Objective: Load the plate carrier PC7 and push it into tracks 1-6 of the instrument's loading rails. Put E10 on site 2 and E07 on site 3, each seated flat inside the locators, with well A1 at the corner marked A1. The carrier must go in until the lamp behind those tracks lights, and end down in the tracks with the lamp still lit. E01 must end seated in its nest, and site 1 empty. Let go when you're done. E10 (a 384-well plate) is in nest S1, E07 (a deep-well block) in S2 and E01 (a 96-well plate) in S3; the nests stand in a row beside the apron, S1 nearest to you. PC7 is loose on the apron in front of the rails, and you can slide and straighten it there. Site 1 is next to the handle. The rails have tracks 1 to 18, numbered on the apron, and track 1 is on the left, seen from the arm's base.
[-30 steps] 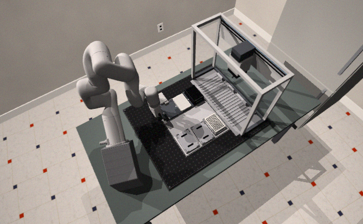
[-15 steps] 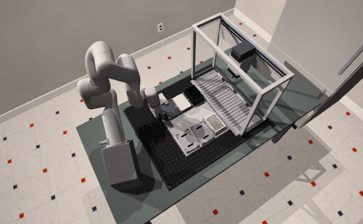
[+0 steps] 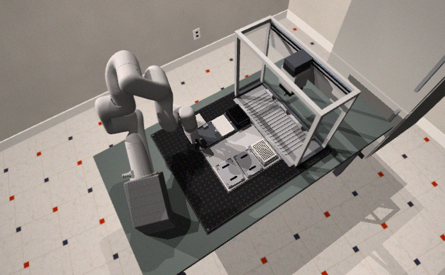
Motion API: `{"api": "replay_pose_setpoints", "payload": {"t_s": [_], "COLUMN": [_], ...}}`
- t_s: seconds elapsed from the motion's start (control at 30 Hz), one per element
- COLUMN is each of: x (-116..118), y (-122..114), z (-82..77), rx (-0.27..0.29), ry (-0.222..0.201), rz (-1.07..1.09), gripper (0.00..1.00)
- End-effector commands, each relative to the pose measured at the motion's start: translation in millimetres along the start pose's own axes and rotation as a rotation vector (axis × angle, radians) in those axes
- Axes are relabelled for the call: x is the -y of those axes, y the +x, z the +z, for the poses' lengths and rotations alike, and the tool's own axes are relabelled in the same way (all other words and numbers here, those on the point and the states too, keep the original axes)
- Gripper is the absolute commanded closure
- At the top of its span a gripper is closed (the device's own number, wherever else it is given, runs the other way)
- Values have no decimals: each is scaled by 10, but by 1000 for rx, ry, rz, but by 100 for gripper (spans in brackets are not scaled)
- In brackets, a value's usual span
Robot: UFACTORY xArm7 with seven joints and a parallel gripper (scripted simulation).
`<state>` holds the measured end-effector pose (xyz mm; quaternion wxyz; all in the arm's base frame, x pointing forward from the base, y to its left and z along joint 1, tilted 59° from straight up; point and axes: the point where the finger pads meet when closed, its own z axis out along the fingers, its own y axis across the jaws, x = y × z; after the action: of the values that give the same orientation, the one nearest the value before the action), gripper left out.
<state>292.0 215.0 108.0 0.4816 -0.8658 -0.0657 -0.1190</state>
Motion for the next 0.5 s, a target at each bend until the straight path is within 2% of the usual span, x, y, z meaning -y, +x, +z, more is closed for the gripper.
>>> {"api": "replay_pose_setpoints", "payload": {"t_s": [0.0, 0.47], "x": [-4, -4], "y": [63, 184], "z": [-5, -5], "rx": [-3, -3], "ry": [-1, -1], "rz": [0, 0], "gripper": [18, 18]}}
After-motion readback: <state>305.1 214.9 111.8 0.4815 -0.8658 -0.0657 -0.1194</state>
